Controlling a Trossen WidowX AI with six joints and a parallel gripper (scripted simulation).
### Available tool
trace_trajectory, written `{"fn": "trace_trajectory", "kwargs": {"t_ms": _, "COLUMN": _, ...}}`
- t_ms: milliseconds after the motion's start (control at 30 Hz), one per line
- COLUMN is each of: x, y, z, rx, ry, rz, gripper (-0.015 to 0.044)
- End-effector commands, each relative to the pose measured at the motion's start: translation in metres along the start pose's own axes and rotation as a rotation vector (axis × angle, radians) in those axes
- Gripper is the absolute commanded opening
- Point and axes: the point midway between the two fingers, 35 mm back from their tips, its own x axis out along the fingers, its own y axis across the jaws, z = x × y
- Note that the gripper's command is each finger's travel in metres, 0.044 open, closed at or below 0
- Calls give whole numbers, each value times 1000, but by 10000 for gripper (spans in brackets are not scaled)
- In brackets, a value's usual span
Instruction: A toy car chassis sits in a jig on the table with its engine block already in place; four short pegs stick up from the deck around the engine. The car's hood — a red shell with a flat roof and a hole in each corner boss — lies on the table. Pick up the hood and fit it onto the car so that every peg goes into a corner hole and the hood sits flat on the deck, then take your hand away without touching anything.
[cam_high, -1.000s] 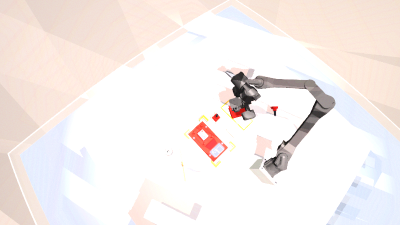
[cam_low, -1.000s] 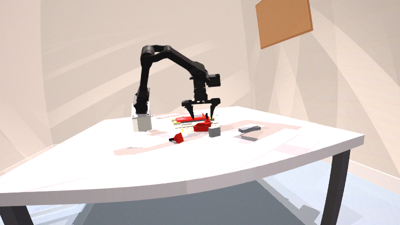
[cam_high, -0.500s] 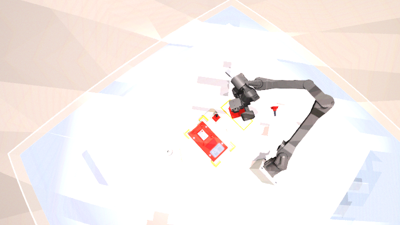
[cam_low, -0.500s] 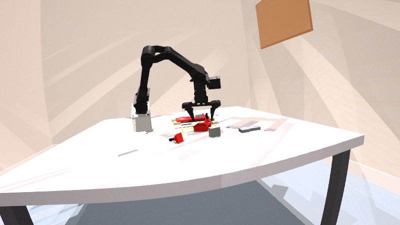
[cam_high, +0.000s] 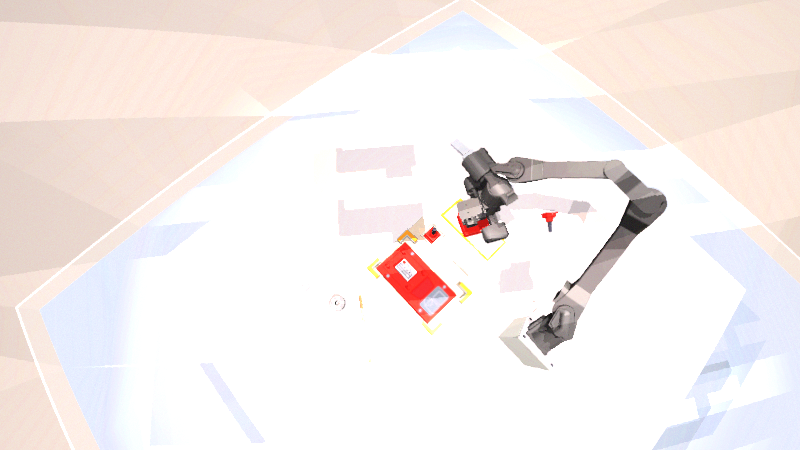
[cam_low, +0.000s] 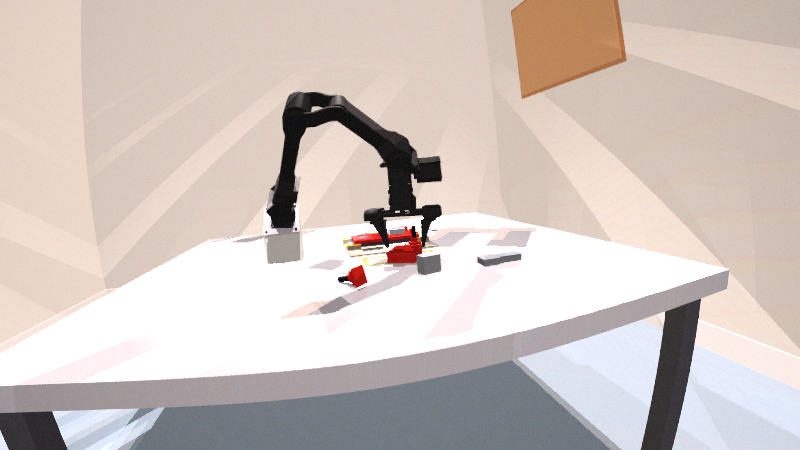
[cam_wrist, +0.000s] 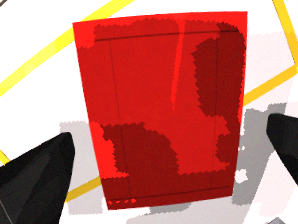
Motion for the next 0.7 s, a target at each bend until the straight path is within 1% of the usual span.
{"fn": "trace_trajectory", "kwargs": {"t_ms": 0, "x": 3, "y": 2, "z": 1, "rx": -5, "ry": -2, "rz": 6, "gripper": 440}}
{"fn": "trace_trajectory", "kwargs": {"t_ms": 667, "x": 12, "y": 2, "z": 1, "rx": -5, "ry": -2, "rz": 6, "gripper": 440}}
